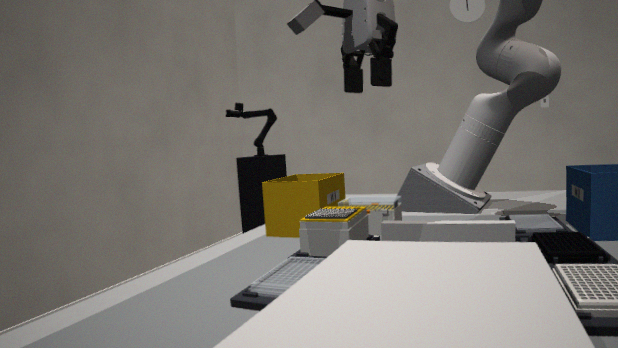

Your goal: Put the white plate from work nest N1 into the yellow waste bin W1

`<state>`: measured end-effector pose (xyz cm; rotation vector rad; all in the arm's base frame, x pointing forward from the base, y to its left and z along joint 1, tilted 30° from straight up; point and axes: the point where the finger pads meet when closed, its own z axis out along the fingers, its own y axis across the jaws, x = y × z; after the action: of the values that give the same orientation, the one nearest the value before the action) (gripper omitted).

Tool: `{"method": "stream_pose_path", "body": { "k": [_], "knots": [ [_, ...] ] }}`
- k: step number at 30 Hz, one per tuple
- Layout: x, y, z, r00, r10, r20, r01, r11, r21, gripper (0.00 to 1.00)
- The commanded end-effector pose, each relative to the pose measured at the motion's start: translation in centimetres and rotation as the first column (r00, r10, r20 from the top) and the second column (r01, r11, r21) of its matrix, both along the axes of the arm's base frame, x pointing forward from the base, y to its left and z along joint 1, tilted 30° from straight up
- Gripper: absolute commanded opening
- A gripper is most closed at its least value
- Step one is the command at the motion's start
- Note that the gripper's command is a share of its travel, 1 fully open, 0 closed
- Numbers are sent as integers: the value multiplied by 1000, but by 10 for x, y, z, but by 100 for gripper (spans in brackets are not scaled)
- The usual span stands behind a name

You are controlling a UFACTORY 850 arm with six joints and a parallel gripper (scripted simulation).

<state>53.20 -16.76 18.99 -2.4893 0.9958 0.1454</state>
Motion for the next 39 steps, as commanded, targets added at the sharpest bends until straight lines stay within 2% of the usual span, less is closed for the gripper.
{"method": "stream_pose_path", "body": {
  "k": [1, 11, 14, 23, 28, 31, 34, 39],
  "knots": [
    [-12, 13, 5, 992, 110, 62, -110, 994, -1, 100],
    [-42, 43, 13, 931, 324, 169, -325, 946, -25, 100],
    [-45, 46, 14, 926, 334, 174, -334, 942, -27, 100],
    [-75, 73, 19, 814, 515, 270, -517, 853, -72, 100],
    [-93, 89, 21, 721, 613, 323, -615, 781, -110, 100],
    [-96, 91, 21, 713, 620, 326, -622, 775, -114, 100],
    [-107, 100, 22, 657, 667, 352, -668, 731, -137, 100],
    [-107, 100, 22, 657, 667, 352, -668, 731, -137, 100]
  ]
}}
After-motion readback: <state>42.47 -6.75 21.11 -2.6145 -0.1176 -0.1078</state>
